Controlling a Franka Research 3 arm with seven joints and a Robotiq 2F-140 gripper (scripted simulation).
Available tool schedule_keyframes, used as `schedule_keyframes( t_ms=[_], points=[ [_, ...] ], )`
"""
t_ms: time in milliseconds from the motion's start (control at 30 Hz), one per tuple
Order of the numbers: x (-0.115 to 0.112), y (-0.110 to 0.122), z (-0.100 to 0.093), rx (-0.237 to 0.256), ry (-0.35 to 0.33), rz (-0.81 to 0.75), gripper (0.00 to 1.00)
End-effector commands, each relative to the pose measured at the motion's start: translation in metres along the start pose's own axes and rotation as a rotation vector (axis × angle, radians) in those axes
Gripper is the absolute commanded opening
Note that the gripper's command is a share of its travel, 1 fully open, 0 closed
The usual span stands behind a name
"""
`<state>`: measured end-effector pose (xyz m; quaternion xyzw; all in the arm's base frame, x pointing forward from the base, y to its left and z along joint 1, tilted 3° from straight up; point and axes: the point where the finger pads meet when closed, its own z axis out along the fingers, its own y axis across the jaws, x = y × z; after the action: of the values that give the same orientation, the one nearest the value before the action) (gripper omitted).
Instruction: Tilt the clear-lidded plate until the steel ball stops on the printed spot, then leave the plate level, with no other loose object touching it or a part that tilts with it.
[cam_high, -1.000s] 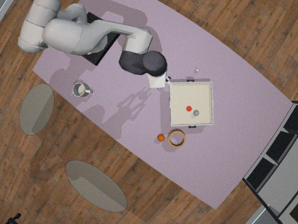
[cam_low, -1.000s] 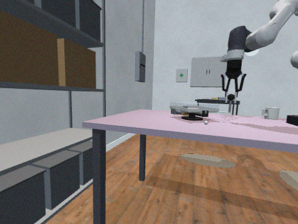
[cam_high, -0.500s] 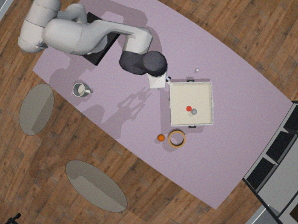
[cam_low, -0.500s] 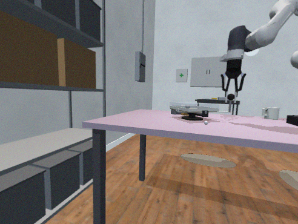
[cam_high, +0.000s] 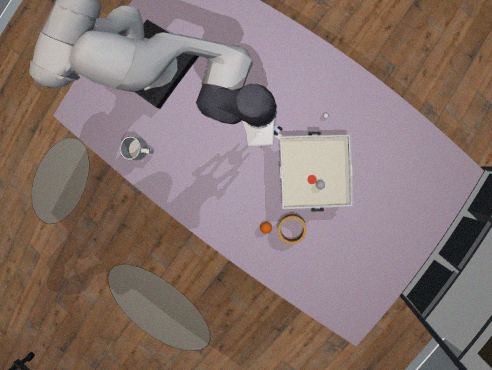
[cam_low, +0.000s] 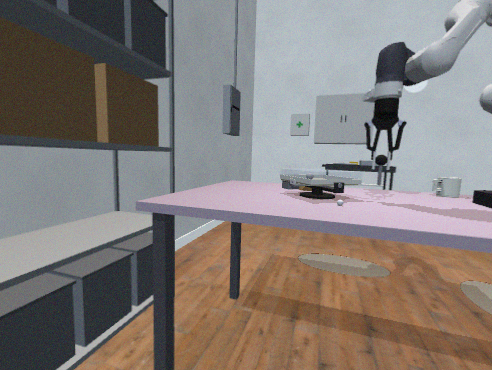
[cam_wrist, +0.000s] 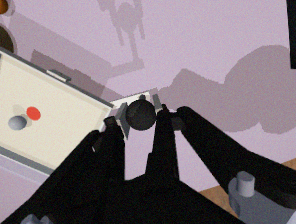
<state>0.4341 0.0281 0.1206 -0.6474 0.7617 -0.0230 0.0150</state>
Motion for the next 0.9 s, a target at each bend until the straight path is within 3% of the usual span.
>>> schedule_keyframes(
  t_ms=[0,867],
  points=[
    [-0.0028,-0.0001,-0.0005,0.001,-0.001,-0.001,0.0],
    [0.0036,0.0029,0.0067,0.001,-0.001,-0.001,0.0]
  ],
)
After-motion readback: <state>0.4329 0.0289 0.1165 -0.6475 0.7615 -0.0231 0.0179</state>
